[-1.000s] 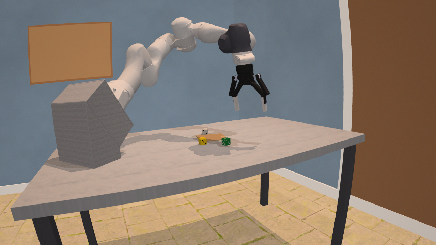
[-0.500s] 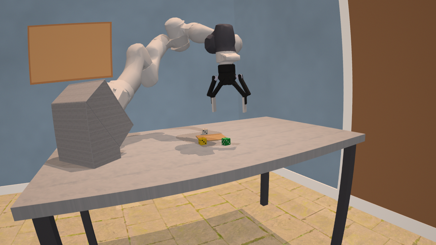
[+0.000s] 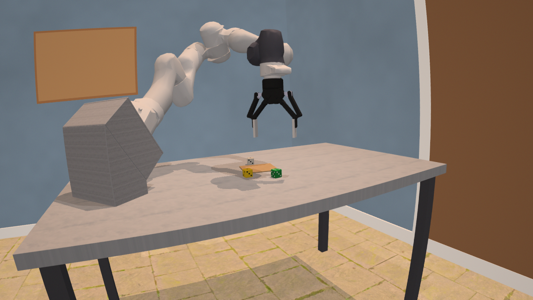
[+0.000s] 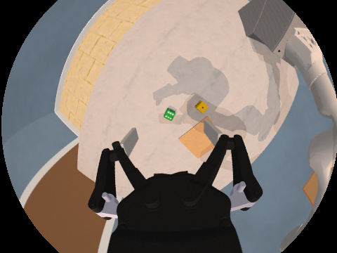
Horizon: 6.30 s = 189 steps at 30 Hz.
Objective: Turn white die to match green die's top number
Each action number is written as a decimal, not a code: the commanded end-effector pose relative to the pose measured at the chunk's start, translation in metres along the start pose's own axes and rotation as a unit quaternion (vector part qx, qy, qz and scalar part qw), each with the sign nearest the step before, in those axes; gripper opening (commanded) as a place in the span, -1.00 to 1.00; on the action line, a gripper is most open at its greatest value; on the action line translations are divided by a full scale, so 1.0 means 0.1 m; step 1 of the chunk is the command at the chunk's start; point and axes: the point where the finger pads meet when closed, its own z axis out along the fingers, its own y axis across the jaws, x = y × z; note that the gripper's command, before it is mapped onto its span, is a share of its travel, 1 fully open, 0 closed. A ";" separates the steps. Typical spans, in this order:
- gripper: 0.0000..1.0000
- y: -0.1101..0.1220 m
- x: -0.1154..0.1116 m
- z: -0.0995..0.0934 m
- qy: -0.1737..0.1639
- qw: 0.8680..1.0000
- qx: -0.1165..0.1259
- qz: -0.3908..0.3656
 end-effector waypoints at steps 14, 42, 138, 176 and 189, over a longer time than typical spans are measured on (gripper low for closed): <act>1.00 0.00 0.03 -0.02 0.003 1.000 0.002 -0.016; 1.00 -0.01 0.05 0.73 0.002 1.000 0.003 -0.015; 1.00 1.09 0.19 0.84 0.002 1.000 0.003 -0.015; 1.00 1.29 -0.37 0.85 0.002 1.000 0.003 -0.015; 1.00 1.60 -1.22 0.85 0.002 1.000 0.003 -0.015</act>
